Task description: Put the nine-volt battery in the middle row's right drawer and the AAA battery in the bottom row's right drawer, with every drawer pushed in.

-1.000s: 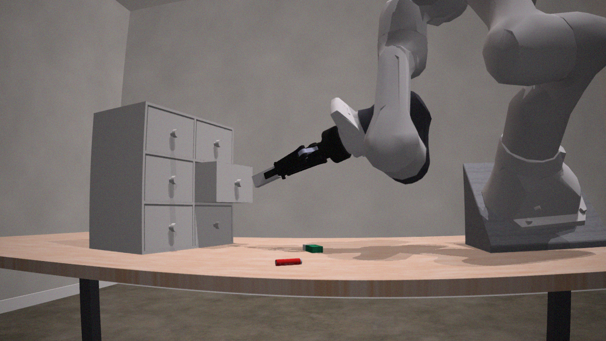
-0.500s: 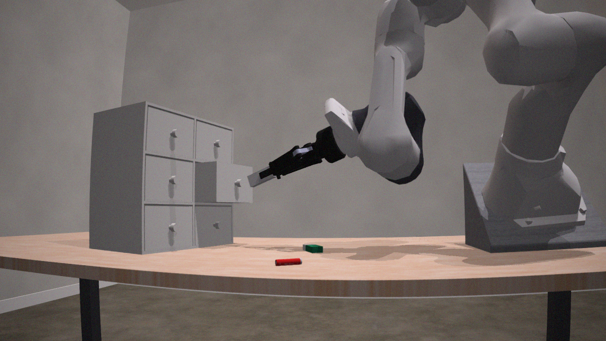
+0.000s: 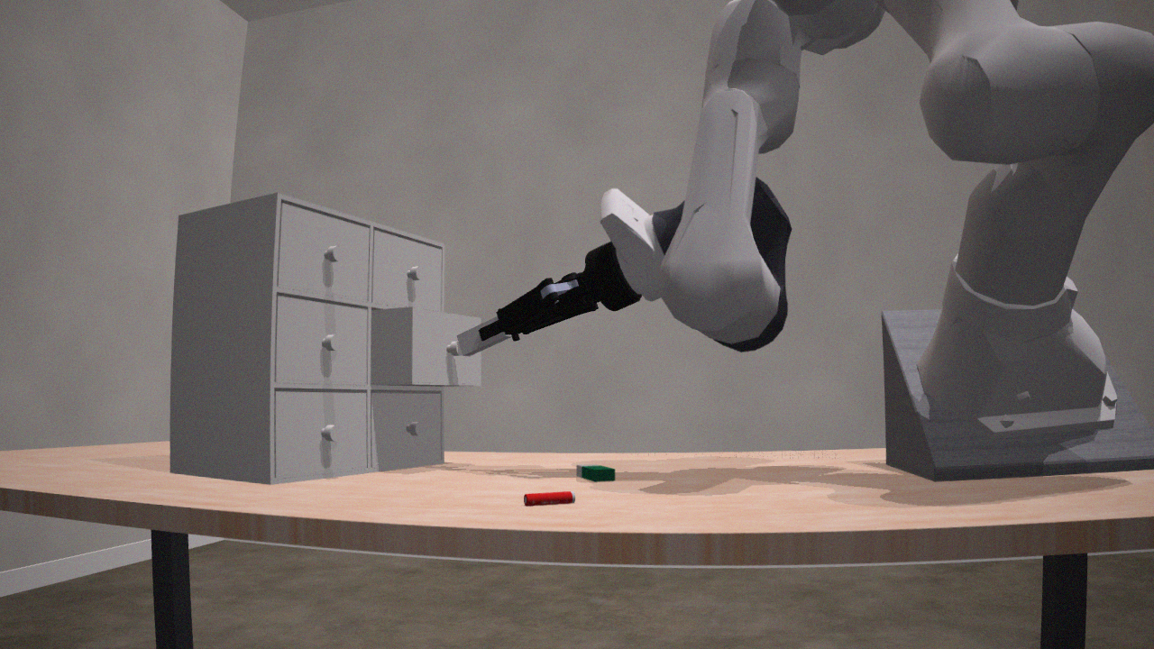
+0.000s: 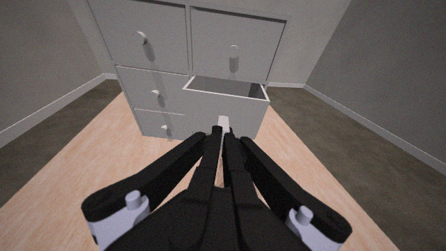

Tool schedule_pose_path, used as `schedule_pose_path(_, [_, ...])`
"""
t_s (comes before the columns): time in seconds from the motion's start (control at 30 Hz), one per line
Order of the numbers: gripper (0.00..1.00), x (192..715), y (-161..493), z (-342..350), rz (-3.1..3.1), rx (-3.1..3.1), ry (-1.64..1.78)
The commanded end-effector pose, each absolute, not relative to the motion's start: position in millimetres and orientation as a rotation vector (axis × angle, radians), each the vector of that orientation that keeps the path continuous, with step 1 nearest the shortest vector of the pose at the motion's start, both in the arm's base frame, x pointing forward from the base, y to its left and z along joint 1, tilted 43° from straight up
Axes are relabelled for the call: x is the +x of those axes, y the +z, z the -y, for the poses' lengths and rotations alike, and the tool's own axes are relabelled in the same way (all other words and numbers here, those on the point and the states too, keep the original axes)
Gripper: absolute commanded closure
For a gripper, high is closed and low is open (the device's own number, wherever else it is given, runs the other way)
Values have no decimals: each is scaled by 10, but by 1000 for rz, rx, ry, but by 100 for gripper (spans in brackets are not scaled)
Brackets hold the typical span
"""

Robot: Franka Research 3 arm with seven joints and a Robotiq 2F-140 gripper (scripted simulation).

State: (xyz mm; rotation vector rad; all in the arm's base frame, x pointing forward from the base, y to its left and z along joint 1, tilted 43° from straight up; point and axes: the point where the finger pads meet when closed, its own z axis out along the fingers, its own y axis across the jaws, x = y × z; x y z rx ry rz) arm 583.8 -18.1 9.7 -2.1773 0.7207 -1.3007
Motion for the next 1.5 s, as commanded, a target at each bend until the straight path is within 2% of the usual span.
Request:
schedule_pose_path(0.0, [100,5899,61,161,-726,-2178,-1285])
schedule_pose_path(1.47, [100,6445,-43,208,-726,-2178,-1285])
